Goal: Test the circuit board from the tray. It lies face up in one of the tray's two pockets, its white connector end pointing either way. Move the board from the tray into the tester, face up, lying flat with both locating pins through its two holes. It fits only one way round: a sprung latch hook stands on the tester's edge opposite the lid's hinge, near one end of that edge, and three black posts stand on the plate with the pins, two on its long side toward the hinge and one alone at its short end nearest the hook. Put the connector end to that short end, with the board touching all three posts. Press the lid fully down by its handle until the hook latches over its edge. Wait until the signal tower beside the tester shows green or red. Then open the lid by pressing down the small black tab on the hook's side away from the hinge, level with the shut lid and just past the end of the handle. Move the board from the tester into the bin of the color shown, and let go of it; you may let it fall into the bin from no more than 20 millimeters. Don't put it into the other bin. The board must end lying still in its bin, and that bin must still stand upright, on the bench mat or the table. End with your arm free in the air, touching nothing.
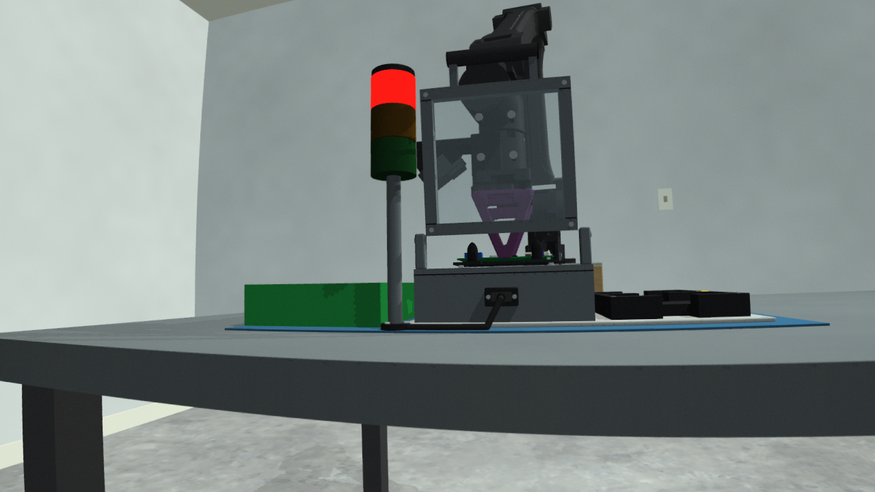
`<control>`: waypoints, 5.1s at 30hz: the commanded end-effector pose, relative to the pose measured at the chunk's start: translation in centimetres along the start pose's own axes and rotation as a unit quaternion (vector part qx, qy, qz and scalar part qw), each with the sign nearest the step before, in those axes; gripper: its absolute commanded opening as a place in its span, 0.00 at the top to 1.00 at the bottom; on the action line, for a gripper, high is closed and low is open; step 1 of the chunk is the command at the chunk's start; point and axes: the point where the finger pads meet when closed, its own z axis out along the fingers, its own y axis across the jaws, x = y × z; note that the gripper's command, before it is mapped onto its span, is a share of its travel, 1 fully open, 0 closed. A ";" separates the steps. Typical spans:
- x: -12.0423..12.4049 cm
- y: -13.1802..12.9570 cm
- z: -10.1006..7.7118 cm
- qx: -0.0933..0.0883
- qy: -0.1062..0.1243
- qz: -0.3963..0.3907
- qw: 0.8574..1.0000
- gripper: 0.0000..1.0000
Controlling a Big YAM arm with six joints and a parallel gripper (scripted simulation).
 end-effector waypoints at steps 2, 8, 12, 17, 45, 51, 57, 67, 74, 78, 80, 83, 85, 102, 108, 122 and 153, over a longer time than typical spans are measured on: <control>-1.1 1.8 -1.0 -0.013 -0.004 0.003 1.000 0.15; -1.1 1.8 -1.0 -0.013 -0.004 0.003 1.000 0.15; -1.1 1.8 -1.0 -0.013 -0.004 0.003 1.000 0.15; -1.1 1.8 -1.0 -0.013 -0.004 0.003 1.000 0.19; -1.1 1.8 -1.0 -0.013 -0.004 0.003 1.000 0.26; -1.1 1.8 -1.0 -0.013 -0.004 0.003 1.000 0.26; -1.1 1.8 -1.0 -0.013 -0.004 0.003 1.000 0.28; -1.1 1.8 -1.0 -0.013 -0.004 0.003 1.000 0.28; -1.1 1.8 -1.0 -0.013 -0.004 0.003 1.000 0.28; -1.1 1.8 -1.0 -0.013 -0.004 0.003 1.000 0.28; -1.1 1.8 -1.0 -0.013 -0.004 0.003 1.000 0.28; -1.1 1.8 -1.0 -0.013 -0.004 0.003 1.000 0.28; -1.1 1.8 -1.0 -0.013 -0.004 0.003 1.000 0.28; -1.2 2.1 -2.2 -0.022 -0.005 0.003 1.000 0.28; -1.2 2.0 -2.8 -0.027 -0.006 0.003 1.000 0.28; -1.2 2.2 -3.7 -0.032 -0.007 0.003 0.999 0.28; -1.2 2.2 -4.2 -0.033 -0.007 0.003 0.999 0.28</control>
